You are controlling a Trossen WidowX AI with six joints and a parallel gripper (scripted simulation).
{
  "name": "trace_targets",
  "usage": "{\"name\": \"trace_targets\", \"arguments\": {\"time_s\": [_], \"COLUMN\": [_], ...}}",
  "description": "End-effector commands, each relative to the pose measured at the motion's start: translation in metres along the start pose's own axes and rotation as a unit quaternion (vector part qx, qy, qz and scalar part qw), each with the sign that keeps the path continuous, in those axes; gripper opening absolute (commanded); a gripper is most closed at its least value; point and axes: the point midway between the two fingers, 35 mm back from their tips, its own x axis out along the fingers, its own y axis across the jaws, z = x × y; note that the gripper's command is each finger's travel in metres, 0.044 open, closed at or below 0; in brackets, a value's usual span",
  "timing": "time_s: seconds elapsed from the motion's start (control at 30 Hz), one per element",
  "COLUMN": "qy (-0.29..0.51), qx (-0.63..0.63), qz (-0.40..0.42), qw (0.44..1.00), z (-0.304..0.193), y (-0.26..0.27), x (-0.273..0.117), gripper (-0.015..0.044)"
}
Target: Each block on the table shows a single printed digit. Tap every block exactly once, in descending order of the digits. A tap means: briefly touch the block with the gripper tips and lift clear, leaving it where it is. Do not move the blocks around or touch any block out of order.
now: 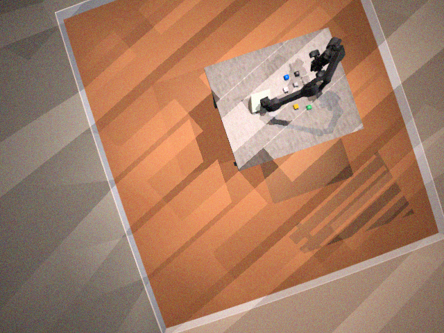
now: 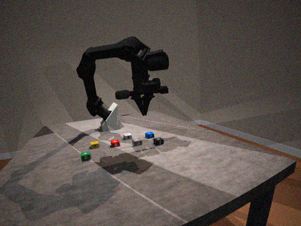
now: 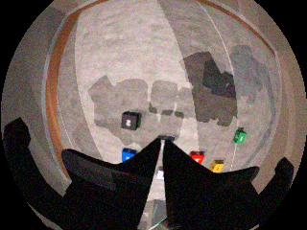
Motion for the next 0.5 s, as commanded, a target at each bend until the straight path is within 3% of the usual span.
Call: {"name": "trace_targets", "arguments": {"time_s": [0.0,0.37,0.47], "qy": [0.004,0.004,0.004], "qx": [-0.003,-0.003,-0.003], "qz": [-0.007,-0.012,-0.012], "qw": [1.000,1.000,1.000], "z": [-0.016,-0.024,-0.022], "y": [0.052,0.074,0.074], "x": [0.005,0.008,0.029], "gripper": [0.0020,0.0020,0.0020]}}
